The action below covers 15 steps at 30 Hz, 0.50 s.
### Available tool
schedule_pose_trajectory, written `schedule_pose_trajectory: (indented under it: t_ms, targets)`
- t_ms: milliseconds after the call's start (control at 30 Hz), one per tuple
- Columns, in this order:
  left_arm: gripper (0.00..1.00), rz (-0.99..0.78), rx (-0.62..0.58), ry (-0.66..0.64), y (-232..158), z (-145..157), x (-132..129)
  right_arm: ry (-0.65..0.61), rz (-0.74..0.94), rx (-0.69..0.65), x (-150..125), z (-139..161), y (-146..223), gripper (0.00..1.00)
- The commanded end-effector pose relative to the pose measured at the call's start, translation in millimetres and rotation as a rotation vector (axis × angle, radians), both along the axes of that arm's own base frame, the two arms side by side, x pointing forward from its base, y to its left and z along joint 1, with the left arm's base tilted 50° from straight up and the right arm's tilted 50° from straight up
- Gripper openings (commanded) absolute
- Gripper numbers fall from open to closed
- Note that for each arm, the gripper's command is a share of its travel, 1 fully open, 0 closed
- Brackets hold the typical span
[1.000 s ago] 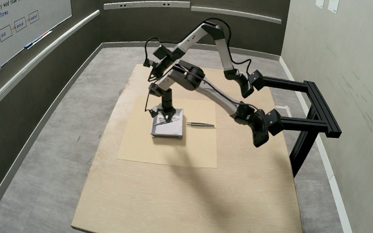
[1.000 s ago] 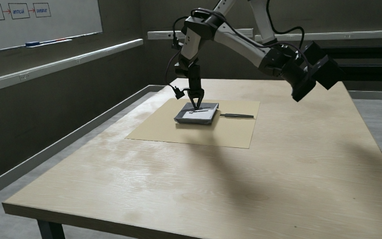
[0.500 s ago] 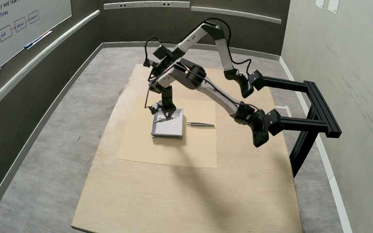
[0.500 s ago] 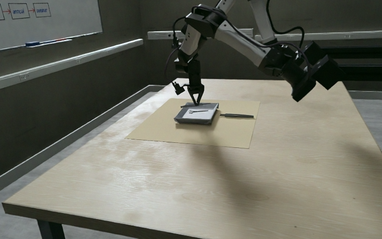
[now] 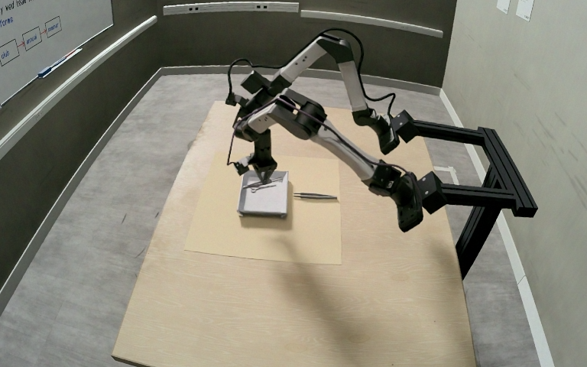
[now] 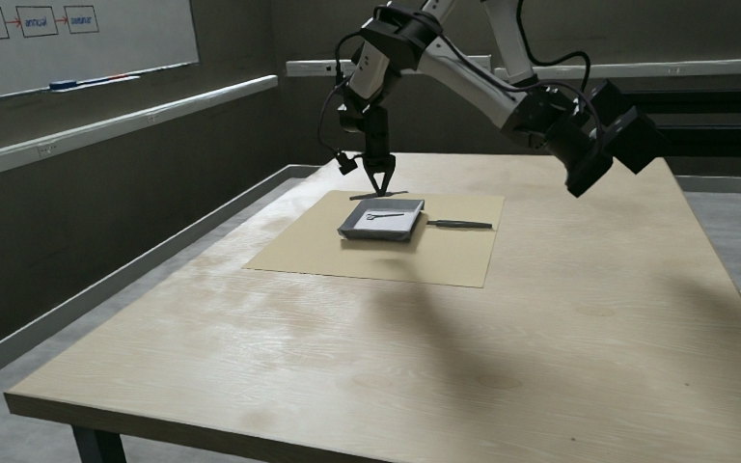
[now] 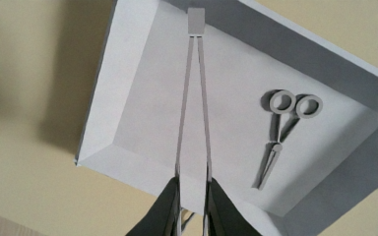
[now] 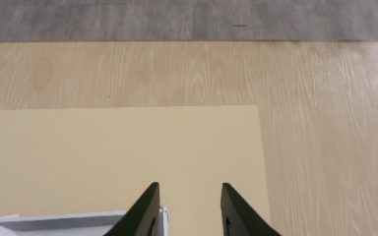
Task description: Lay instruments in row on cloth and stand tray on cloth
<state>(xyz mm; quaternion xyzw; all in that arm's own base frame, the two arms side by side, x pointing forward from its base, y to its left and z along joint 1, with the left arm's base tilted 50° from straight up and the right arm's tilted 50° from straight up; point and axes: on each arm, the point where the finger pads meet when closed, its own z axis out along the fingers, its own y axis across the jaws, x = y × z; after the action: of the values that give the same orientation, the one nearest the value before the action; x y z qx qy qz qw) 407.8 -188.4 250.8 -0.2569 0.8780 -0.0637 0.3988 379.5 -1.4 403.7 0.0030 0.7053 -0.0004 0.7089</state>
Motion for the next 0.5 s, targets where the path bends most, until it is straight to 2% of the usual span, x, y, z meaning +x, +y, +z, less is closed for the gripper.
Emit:
schedule_pose_trajectory:
  t_ms: [0, 100, 133, 167, 467]
  targets:
    - [0.00, -0.004, -0.030, -0.048, -2.2, 30.5, -12.7, -0.042, 0.005, 0.006, -9.7, 15.1, 2.7, 0.33]
    - [0.00, -0.004, -0.030, -0.047, -2.2, 30.5, -12.8, -0.042, 0.005, 0.006, -9.7, 15.1, 2.7, 0.33]
    - [0.00, -0.004, 0.000, -0.008, 1.3, 11.3, -17.8, -0.042, 0.005, 0.006, -9.7, 15.1, 2.7, 0.33]
    - [0.00, -0.004, 0.001, -0.006, 1.6, 9.2, -18.7, -0.042, 0.005, 0.006, -9.7, 15.1, 2.7, 0.33]
    - [0.00, -0.007, -0.033, -0.051, 2.7, 4.6, -22.2, -0.042, 0.005, 0.006, -9.7, 15.1, 2.7, 0.33]
